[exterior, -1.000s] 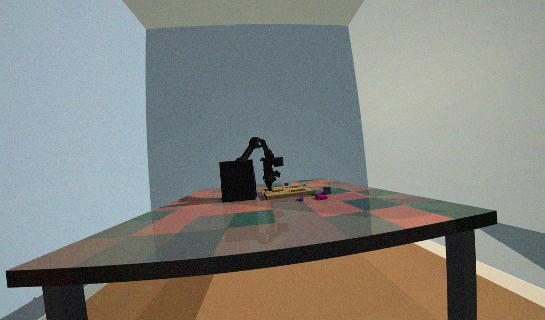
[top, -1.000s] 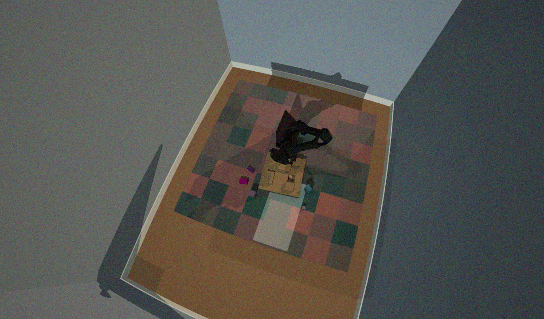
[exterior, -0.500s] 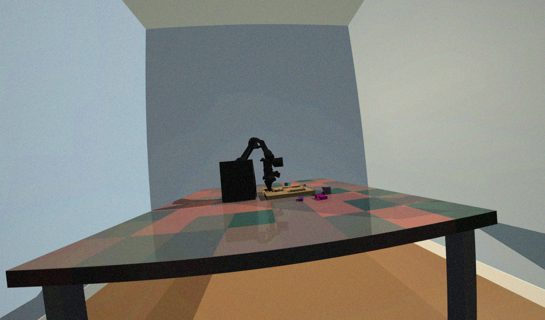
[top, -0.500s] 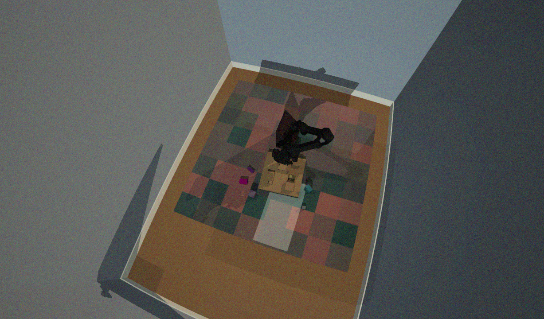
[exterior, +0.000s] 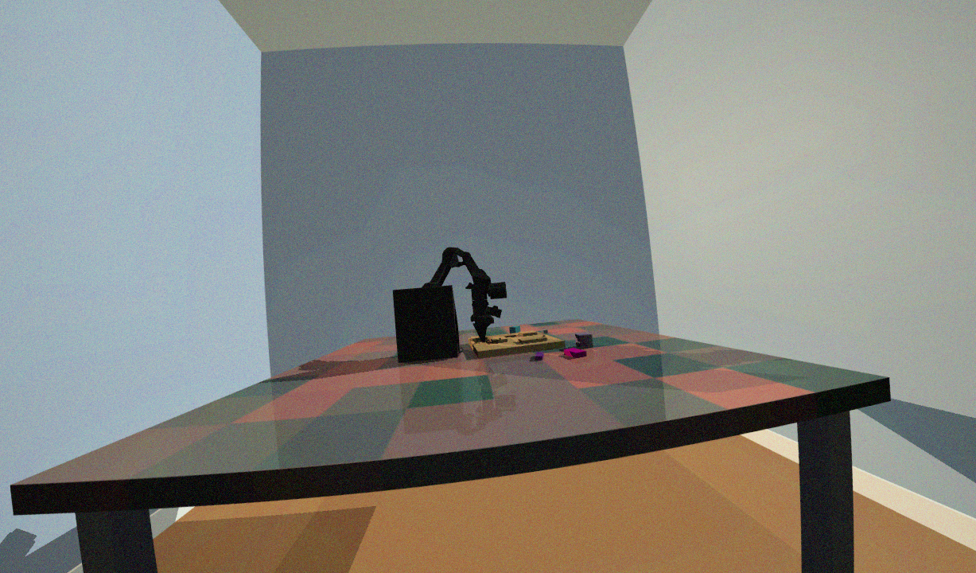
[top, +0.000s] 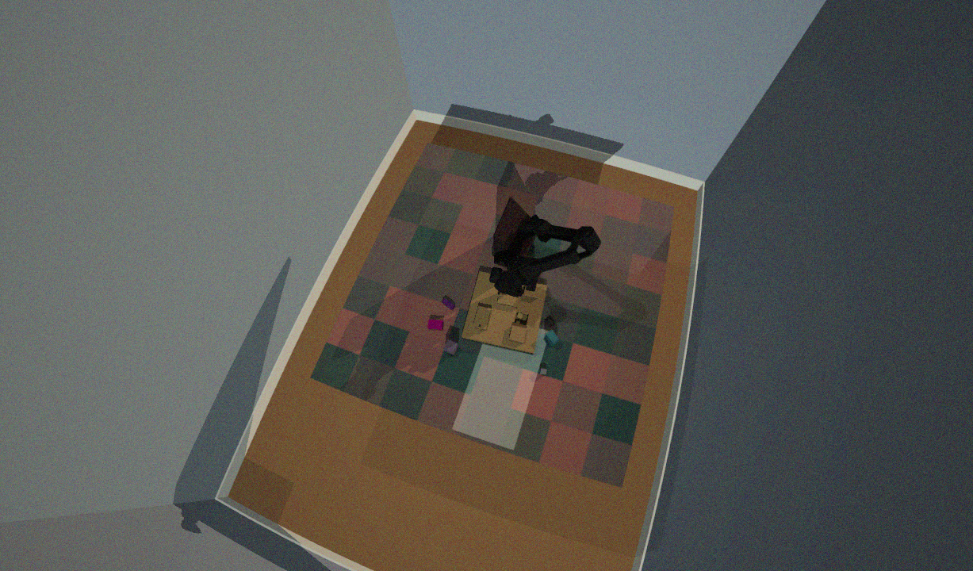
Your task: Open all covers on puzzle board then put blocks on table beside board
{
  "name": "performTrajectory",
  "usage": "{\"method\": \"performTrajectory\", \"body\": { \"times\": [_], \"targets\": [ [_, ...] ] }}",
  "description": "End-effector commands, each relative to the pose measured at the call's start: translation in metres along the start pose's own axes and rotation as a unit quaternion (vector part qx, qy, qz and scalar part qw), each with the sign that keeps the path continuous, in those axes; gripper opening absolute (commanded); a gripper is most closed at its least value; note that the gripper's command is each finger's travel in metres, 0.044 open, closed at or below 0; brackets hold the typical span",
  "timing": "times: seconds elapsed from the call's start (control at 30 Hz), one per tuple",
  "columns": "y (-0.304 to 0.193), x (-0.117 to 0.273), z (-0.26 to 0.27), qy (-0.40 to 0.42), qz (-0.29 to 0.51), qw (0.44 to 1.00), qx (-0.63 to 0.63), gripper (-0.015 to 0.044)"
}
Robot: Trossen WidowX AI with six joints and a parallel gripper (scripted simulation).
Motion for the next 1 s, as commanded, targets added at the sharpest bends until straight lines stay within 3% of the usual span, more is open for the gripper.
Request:
{"method": "performTrajectory", "body": {
  "times": [0.0,0.97],
  "targets": [
    [-0.001,0.001,0.005,0.002,-0.002,1.000,0.000,0.0000],
    [-0.005,0.001,0.033,0.002,-0.002,1.000,0.000,0.0000]
  ]
}}
Point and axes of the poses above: the point midway between the two fingers, 35 mm back from their tips, its own x axis back along the fingers, its own z axis across the jaws, y = z × x, the point moved 6 cm from there along x, back along the fingers, and after that the axes turned 9 degrees about -x, right-handed, at the moved point
